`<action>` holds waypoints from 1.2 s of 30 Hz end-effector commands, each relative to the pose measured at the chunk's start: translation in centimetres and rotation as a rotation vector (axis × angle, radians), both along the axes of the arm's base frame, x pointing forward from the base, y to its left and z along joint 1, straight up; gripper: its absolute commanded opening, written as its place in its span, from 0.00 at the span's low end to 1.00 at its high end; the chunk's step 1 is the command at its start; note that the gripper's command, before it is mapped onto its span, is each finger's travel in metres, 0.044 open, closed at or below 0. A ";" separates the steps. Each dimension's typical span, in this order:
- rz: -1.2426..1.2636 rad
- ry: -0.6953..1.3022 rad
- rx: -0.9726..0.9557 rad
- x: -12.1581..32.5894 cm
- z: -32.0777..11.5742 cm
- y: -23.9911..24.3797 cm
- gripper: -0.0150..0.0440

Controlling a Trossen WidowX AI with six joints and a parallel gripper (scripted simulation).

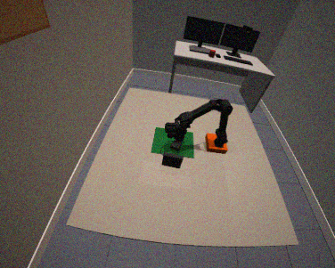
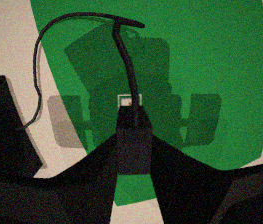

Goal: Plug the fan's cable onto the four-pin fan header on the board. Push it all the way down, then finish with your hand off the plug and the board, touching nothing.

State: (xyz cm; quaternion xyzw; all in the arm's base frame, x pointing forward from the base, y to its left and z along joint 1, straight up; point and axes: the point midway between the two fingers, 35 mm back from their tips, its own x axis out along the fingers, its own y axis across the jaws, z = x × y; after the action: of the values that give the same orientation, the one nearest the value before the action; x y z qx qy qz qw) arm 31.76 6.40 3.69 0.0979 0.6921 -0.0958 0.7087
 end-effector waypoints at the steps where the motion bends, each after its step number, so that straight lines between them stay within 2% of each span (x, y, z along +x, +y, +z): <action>1: 0.003 -0.007 0.004 0.3 0.2 0.1 0.25; 36: 0.002 -0.006 0.004 -0.1 0.1 0.0 0.25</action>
State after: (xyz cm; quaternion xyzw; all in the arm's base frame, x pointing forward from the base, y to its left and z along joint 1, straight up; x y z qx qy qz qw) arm 31.73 6.39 3.87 0.0988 0.6897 -0.0949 0.7110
